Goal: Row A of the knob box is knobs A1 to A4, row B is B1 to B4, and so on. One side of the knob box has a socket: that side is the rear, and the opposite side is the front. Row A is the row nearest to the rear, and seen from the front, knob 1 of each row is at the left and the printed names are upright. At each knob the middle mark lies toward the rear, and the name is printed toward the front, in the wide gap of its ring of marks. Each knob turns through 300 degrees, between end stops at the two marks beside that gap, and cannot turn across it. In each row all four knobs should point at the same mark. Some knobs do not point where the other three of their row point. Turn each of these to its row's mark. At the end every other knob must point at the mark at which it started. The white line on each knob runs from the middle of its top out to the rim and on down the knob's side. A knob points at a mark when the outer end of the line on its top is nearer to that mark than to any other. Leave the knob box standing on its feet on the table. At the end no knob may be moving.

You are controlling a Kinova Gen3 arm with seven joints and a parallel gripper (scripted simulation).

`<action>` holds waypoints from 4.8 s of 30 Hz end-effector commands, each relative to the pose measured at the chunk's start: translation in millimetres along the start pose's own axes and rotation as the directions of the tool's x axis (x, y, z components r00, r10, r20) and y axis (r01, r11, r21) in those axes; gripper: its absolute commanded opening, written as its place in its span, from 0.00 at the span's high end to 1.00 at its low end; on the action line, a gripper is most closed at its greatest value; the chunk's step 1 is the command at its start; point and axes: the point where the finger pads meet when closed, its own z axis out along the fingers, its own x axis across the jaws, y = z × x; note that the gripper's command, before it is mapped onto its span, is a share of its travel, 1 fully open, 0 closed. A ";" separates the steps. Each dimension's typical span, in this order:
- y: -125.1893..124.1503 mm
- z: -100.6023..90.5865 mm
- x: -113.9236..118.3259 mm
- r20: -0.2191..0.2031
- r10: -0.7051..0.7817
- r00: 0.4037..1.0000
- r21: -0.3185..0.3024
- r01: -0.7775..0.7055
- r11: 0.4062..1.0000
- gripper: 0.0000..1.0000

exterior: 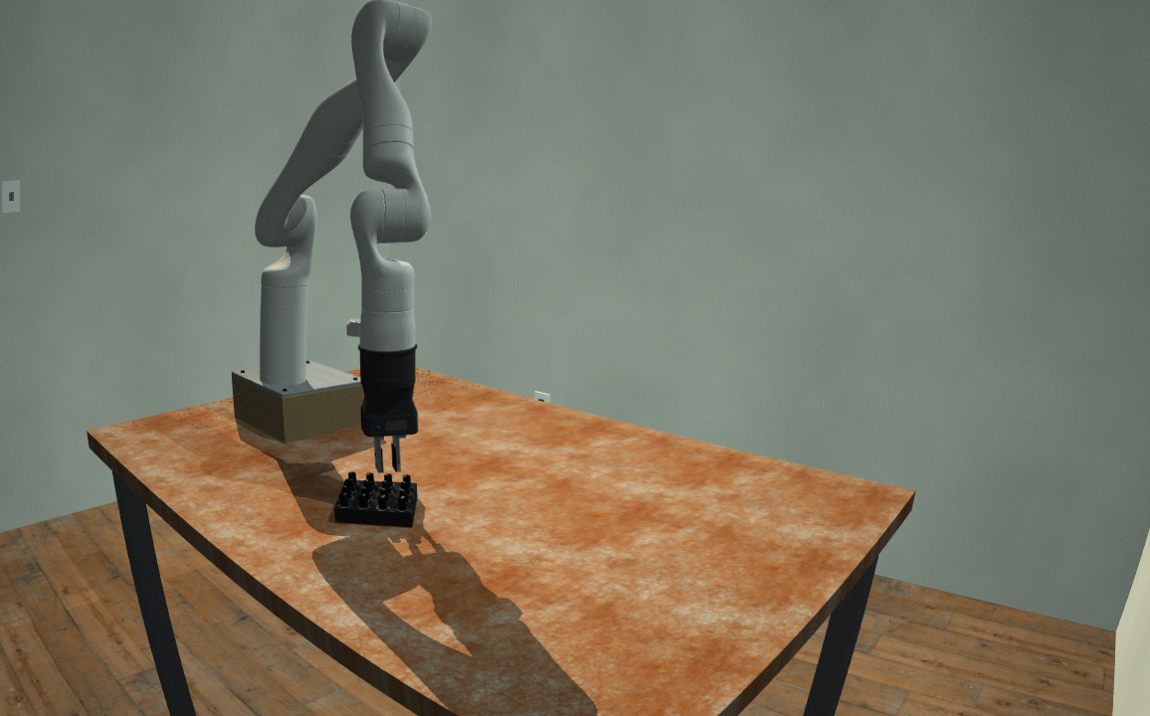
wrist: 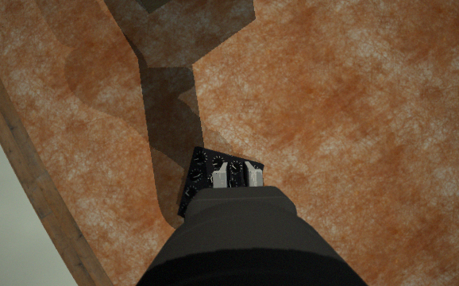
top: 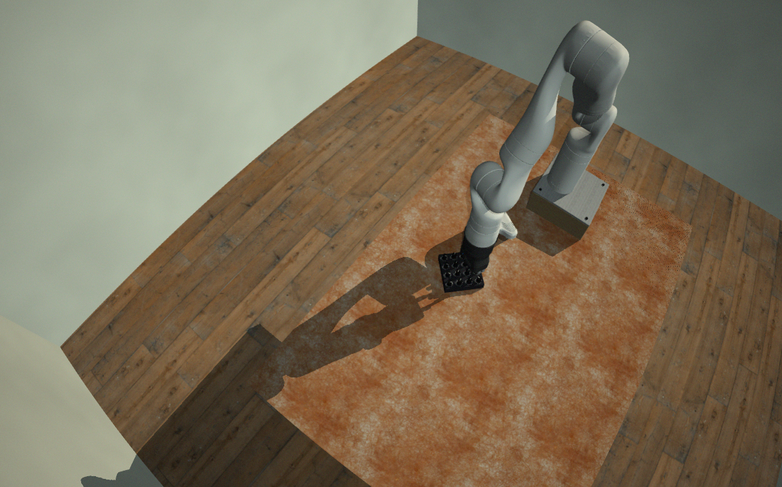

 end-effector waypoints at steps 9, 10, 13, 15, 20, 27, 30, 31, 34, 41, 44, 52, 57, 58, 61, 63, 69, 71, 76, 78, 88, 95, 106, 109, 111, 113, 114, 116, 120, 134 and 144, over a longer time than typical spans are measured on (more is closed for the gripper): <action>0.0 1.8 -0.3 0.000 0.001 1.000 0.000 -0.001 1.000 0.54; 0.0 1.8 -0.3 0.000 0.001 1.000 0.000 -0.001 1.000 0.54; 0.0 1.8 -0.3 0.000 0.001 1.000 0.000 -0.001 1.000 0.54; 0.0 1.8 -0.3 0.000 0.001 1.000 0.000 -0.001 1.000 0.54; 0.0 1.8 -0.3 0.000 0.001 1.000 0.000 -0.001 1.000 0.54; 0.0 1.8 -0.3 0.000 0.001 1.000 0.000 -0.001 1.000 0.54; 0.0 1.8 -0.3 0.000 0.001 1.000 0.000 -0.001 1.000 0.54; 0.0 1.8 -0.3 0.000 0.001 1.000 0.000 -0.001 1.000 0.54; 0.0 1.8 -0.3 0.000 0.001 1.000 0.000 -0.001 1.000 0.54; 0.0 1.8 -0.3 0.000 0.001 1.000 0.000 -0.001 1.000 0.54; 0.0 1.8 -0.3 0.000 0.001 1.000 0.000 -0.001 1.000 0.54; 0.0 3.0 -0.3 0.000 0.001 1.000 0.000 -0.001 1.000 0.54; 0.0 6.2 -0.3 0.000 0.001 1.000 0.000 -0.001 1.000 0.54; 0.0 7.0 -0.3 0.000 0.001 1.000 0.000 -0.001 1.000 0.54; 0.0 9.6 -0.3 0.000 0.001 1.000 0.000 -0.001 1.000 0.54; 0.0 11.3 -0.3 0.000 0.001 1.000 0.000 -0.001 1.000 0.54; 0.0 14.1 -0.3 0.000 0.001 1.000 0.000 -0.001 1.000 0.54; 0.0 15.0 -0.3 0.000 0.001 1.000 0.000 -0.001 1.000 0.54; 0.0 15.8 -0.3 0.000 0.001 1.000 0.000 -0.001 1.000 0.54; 0.0 15.8 -0.3 0.000 0.001 1.000 0.000 -0.001 1.000 0.54; 0.0 15.8 -0.3 0.000 0.001 1.000 0.000 -0.001 1.000 0.54; 0.0 15.8 -0.3 0.000 0.001 1.000 0.000 -0.001 1.000 0.54; 0.0 15.8 -0.3 0.000 0.001 1.000 0.000 -0.001 1.000 0.54; 0.0 15.8 -0.3 0.000 0.001 1.000 0.000 -0.001 1.000 0.54; 0.0 15.8 -0.3 0.000 0.001 1.000 0.000 -0.001 1.000 0.54; 0.0 15.8 -0.3 0.000 0.001 1.000 0.000 -0.001 1.000 0.70; 0.0 15.8 -0.3 0.000 0.001 1.000 0.000 -0.001 1.000 0.70; 0.0 15.8 -0.3 0.000 0.001 1.000 0.000 -0.001 1.000 0.70; 0.0 15.8 -0.3 0.000 0.001 1.000 0.000 -0.001 1.000 0.70; 0.0 15.8 -0.3 0.000 0.001 1.000 0.000 -0.001 1.000 0.70; 0.0 15.8 -0.3 0.000 0.000 1.000 0.000 0.000 1.000 0.70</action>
